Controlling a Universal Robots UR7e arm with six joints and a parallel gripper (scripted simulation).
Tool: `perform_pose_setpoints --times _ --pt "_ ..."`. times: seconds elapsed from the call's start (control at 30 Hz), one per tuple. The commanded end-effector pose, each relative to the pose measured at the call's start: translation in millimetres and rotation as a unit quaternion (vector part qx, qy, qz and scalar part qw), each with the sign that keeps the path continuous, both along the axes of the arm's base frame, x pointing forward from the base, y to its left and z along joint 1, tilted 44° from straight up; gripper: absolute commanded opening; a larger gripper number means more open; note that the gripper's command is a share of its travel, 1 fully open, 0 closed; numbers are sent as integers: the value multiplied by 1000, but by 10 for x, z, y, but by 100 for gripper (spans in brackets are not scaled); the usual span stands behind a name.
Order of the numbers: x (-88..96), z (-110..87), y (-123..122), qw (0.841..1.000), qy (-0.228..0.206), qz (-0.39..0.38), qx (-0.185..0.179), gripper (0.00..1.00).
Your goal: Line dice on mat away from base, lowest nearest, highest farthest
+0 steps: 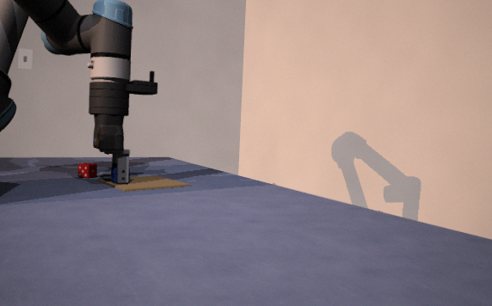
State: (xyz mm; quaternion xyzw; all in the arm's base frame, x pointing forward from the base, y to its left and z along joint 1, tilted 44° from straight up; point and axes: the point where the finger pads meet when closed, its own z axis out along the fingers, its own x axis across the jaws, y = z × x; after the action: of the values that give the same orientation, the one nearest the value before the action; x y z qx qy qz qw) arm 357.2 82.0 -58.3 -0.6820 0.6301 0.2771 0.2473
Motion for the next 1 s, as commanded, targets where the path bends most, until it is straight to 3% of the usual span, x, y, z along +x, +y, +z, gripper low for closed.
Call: perform_pose_setpoints --times 0.0,0.03,0.17,0.3,0.77,0.97 --pt "3 1 -4 1000 0 0 0 69" --pt "3 1 -4 1000 0 0 0 75" --pt "3 1 -4 1000 0 0 0 75" --pt "3 1 -4 1000 0 0 0 87" --pt "5 12 -15 1000 0 0 0 87" --pt "15 127 -123 1000 0 0 0 87"
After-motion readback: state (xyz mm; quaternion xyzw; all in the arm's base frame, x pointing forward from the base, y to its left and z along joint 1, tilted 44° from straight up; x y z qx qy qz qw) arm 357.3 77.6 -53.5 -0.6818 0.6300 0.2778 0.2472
